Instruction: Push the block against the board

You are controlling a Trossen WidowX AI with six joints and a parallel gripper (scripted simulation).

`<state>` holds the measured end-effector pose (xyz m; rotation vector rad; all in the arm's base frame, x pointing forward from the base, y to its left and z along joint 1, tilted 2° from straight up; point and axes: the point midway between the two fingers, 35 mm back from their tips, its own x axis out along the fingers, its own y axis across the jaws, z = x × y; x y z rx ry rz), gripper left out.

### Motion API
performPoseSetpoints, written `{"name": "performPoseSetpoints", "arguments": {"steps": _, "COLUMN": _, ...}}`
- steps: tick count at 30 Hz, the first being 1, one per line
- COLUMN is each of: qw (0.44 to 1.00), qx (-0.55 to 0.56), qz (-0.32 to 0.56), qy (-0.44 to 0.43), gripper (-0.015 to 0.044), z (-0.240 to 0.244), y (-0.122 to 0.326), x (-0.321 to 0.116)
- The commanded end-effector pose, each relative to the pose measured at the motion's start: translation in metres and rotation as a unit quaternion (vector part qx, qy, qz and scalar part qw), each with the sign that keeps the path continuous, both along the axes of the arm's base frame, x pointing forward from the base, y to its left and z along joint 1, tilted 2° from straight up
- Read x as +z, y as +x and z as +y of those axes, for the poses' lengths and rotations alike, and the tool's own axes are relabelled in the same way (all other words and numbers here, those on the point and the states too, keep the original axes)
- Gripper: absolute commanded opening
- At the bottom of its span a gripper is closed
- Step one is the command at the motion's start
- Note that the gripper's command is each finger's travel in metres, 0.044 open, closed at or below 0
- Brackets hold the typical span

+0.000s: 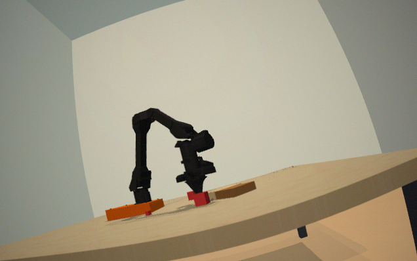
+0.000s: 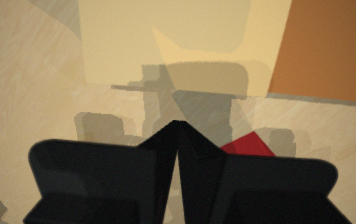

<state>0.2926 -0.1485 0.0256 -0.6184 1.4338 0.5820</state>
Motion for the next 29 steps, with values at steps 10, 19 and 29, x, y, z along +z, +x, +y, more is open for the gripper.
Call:
{"name": "performPoseSetpoints", "arguments": {"steps": 10, "qw": 1.000, "qx": 0.003, "qz": 0.003, "qy": 0.003, "gripper": 0.0000, "z": 0.008, "y": 0.004, "x": -0.016}}
{"name": "performPoseSetpoints", "arguments": {"steps": 19, "qw": 1.000, "qx": 0.003, "qz": 0.003, "qy": 0.004, "gripper": 0.0000, "z": 0.018, "y": 0.014, "x": -0.015}}
{"name": "performPoseSetpoints", "arguments": {"steps": 29, "qw": 1.000, "qx": 0.003, "qz": 0.003, "qy": 0.004, "gripper": 0.0000, "z": 0.016, "y": 0.013, "x": -0.015}}
